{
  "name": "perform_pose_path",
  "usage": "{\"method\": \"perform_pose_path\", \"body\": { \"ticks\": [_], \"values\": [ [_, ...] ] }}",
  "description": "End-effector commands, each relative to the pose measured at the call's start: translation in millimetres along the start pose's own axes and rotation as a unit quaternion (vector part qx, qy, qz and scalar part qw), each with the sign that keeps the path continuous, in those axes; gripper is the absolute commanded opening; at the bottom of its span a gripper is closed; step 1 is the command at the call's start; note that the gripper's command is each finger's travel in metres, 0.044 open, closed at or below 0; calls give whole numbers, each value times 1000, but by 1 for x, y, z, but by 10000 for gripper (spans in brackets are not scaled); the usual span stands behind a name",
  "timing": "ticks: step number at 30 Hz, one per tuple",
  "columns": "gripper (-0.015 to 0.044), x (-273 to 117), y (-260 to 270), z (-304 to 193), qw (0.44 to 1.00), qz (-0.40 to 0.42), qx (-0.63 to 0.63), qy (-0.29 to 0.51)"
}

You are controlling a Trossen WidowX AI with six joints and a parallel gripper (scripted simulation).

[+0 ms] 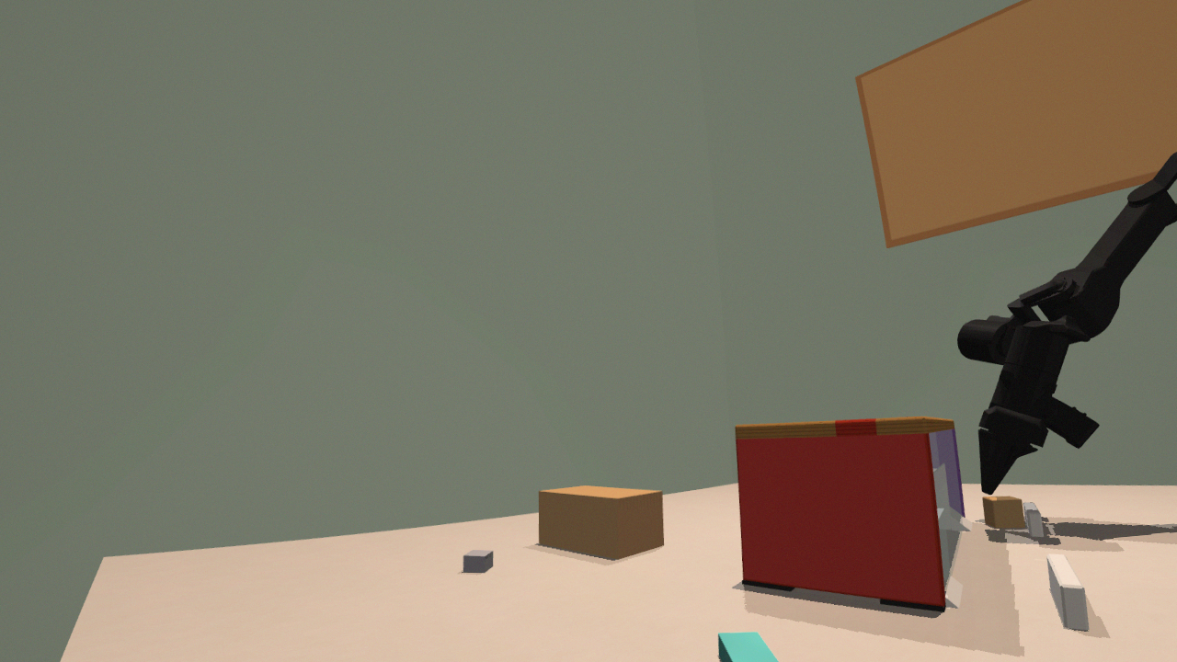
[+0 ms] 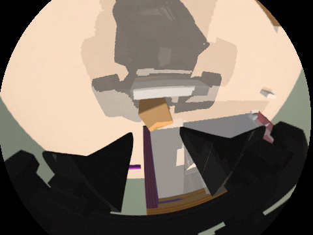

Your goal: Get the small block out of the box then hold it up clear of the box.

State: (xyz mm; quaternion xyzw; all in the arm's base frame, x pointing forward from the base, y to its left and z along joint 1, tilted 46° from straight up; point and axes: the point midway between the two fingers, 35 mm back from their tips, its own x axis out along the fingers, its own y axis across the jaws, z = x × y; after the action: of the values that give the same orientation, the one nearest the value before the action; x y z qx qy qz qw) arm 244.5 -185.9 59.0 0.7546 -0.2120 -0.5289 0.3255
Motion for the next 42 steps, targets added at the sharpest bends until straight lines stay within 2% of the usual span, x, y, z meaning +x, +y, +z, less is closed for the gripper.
{"method": "perform_pose_path", "body": {
  "ticks": [1,17,24,27,30,42],
  "values": [
    [285,8,-3,4,1000,-5,-5,-1],
    [285,29,-3,15,1000,-3,-5,-1],
    [101,29,-3,15,1000,-3,-5,-1],
    [81,29,-3,15,1000,-3,-5,-1],
    [3,26,-3,13,1000,-5,-5,-1],
    [0,-23,-1,-10,1000,-3,-2,0]
  ]
}}
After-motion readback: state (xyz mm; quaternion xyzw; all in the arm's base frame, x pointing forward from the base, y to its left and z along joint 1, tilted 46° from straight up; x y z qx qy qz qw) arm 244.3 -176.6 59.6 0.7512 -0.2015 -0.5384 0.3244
